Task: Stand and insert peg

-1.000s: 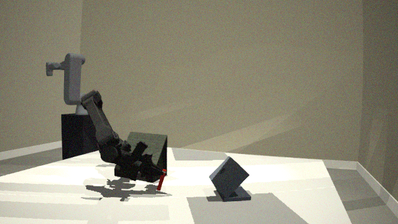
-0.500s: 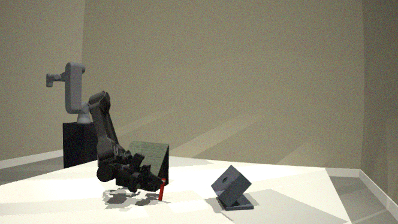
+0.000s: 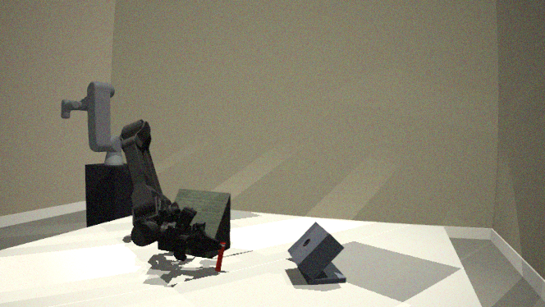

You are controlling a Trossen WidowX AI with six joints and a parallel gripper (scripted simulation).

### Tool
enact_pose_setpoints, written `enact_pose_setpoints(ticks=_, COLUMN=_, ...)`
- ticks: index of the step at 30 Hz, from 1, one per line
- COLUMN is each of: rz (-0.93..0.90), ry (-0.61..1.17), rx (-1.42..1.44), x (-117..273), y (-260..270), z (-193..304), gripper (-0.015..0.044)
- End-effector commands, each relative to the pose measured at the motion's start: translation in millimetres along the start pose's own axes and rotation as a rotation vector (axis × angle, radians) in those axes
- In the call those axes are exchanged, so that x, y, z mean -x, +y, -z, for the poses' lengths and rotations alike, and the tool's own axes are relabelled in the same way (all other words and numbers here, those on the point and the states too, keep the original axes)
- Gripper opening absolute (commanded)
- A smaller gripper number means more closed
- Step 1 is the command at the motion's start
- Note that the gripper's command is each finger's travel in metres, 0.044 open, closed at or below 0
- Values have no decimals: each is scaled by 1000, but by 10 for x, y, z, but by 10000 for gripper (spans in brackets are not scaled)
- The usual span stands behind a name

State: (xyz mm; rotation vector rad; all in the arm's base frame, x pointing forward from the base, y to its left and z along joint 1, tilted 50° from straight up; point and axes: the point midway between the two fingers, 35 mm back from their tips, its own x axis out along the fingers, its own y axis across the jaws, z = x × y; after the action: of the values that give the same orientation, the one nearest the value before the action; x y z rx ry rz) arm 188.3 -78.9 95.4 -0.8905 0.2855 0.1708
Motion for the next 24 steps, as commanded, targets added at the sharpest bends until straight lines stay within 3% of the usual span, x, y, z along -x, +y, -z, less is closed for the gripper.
enact_pose_setpoints(ticks=1, rz=-1, ry=1, rx=0, x=1, y=4, z=9, gripper=49)
enact_pose_setpoints(ticks=24, rz=6, ry=-25, rx=13, x=61, y=-10, z=48, gripper=49)
